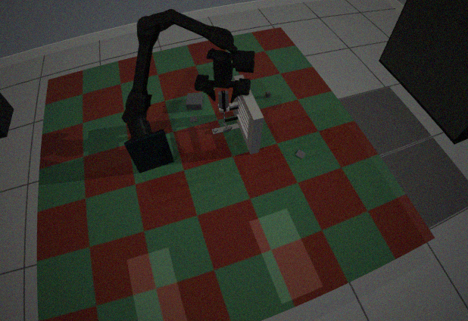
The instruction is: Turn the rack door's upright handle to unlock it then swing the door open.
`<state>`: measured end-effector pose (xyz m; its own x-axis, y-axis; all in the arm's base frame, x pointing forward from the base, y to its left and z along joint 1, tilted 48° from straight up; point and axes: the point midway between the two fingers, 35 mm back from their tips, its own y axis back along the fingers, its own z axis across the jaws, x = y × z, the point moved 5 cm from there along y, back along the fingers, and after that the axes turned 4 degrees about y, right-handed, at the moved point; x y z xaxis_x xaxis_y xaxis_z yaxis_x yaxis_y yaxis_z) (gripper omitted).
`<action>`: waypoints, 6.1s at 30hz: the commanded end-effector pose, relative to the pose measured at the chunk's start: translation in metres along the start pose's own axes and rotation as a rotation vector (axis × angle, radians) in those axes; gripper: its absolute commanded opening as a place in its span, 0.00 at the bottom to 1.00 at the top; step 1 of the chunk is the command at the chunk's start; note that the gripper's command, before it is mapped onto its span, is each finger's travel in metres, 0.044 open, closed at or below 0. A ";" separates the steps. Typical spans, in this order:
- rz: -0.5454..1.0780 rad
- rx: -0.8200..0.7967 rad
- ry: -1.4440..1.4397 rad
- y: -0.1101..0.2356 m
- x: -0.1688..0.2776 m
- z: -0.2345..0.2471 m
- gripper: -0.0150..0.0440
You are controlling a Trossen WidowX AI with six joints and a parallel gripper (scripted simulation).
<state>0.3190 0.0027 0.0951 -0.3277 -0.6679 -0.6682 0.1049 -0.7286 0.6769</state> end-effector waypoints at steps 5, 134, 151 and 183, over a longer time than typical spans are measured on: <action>-0.001 0.004 -0.382 0.000 0.000 -0.001 0.74; -0.001 0.004 -2.043 0.000 0.059 0.037 0.28; 0.000 0.006 -1.796 0.000 0.092 0.045 0.28; 0.003 0.009 -1.305 0.001 0.161 0.036 0.28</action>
<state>0.2316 -0.0962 0.0032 -0.9861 0.0171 0.1652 0.1014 -0.7252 0.6810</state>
